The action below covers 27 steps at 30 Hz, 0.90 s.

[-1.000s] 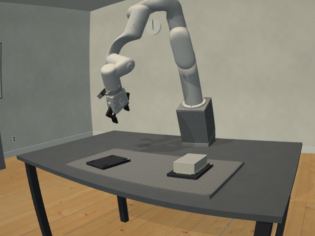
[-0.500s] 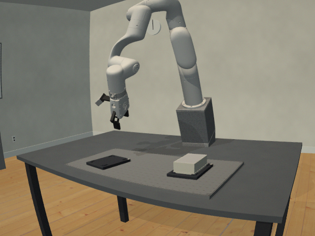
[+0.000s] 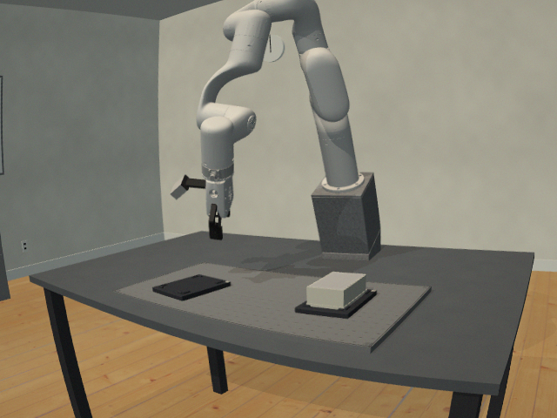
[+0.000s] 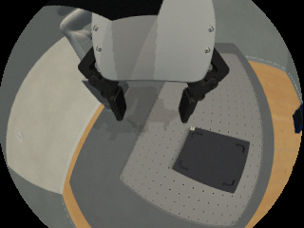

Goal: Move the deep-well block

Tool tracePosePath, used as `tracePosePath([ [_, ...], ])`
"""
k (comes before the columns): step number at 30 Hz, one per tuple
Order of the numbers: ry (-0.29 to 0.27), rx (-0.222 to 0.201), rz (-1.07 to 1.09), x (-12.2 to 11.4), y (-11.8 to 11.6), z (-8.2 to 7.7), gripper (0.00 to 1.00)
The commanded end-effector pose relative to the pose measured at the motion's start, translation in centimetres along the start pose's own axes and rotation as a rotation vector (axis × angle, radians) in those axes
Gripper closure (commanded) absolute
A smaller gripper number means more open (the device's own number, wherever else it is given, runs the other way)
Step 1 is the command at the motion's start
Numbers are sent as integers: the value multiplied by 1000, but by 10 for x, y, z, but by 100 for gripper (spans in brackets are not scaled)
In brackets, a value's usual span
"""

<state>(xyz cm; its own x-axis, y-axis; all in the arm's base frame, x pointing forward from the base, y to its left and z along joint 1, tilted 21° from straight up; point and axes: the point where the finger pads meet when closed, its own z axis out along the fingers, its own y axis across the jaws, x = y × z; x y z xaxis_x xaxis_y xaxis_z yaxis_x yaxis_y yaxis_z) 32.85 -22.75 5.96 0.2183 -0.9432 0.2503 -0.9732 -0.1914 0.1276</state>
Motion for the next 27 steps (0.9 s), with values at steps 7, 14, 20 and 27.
tracePosePath([
  [7, 28, 72, -155, -23, -37, -11, 0],
  [14, 42, 111, -246, -40, -57, -18, 0],
  [20, 47, 125, -277, -54, -72, -24, 0],
  [27, 65, 179, -399, -79, -94, -33, 0],
])
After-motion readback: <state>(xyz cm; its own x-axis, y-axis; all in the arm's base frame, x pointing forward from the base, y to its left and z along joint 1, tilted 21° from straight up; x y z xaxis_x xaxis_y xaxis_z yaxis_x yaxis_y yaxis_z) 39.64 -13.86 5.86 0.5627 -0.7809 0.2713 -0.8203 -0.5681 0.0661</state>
